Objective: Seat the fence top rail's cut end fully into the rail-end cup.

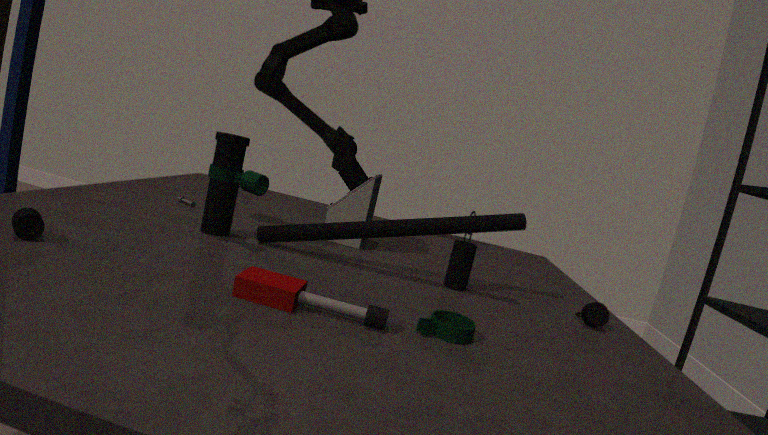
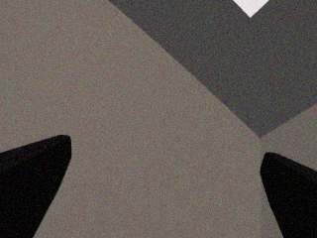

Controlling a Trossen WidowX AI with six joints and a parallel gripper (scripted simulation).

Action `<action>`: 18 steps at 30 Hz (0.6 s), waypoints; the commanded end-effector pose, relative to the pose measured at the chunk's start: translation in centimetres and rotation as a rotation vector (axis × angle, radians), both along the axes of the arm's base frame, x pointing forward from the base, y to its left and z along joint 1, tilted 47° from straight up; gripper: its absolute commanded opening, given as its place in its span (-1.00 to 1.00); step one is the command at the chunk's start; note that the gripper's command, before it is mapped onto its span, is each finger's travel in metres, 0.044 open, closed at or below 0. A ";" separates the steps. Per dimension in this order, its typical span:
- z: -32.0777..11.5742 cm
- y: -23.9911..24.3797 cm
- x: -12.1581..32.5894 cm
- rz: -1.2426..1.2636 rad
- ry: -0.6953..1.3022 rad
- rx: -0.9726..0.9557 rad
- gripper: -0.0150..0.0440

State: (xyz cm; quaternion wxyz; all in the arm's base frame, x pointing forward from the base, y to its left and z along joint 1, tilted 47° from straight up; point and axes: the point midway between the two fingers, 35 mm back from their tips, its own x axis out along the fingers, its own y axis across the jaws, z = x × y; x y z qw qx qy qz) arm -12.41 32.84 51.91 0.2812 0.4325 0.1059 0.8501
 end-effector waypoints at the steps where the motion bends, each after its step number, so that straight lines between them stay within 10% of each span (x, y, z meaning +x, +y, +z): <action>1: -0.2 0.2 0.1 -0.005 0.001 -0.009 0.95; 18: -20.4 11.8 14.0 -0.620 0.022 -0.873 1.00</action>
